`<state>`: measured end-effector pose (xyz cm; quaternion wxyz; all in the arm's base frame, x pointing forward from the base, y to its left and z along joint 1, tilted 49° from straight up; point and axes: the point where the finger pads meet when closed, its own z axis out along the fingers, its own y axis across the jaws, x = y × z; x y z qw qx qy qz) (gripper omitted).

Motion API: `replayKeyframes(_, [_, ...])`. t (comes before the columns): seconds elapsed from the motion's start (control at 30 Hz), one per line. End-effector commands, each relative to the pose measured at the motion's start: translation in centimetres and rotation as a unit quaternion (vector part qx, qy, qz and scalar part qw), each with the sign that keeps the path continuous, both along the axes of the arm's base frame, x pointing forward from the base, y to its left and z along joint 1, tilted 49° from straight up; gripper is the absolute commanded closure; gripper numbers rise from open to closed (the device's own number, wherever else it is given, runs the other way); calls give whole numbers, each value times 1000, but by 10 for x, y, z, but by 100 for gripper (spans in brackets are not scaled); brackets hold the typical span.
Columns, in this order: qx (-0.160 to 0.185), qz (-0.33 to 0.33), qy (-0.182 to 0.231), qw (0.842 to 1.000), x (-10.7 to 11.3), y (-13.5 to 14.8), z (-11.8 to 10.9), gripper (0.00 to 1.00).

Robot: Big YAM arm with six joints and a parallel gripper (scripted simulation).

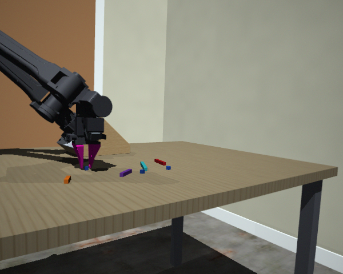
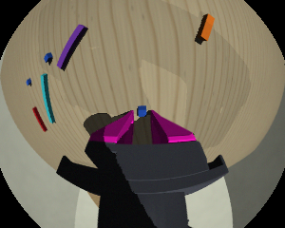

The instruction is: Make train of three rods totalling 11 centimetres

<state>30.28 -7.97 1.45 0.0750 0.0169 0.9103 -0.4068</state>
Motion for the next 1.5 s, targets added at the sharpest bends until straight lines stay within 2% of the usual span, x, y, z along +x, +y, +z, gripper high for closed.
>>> replayKeyframes(0.0, [-2, 2, 0, 1000, 3, 0, -2, 77])
replayKeyframes(0.23, [-2, 8, 0, 1000, 5, 8, 1, 77])
replayKeyframes(0.33, [2, 8, -21, 1000, 15, 15, 15, 77])
replayKeyframes(0.57, [6, 8, -21, 1000, 13, 31, 29, 77])
replayKeyframes(0.97, [10, 8, -23, 1000, 5, 76, 68, 77])
replayKeyframes(1.07, [4, -1, -8, 1000, -8, 69, 63, 77])
replayKeyframes(1.23, [2, -6, -7, 1000, -4, 68, 63, 77])
replayKeyframes(1.27, [2, -5, -7, 1000, -4, 69, 63, 0])
replayKeyframes(1.47, [2, -5, -7, 1000, -4, 69, 63, 0])
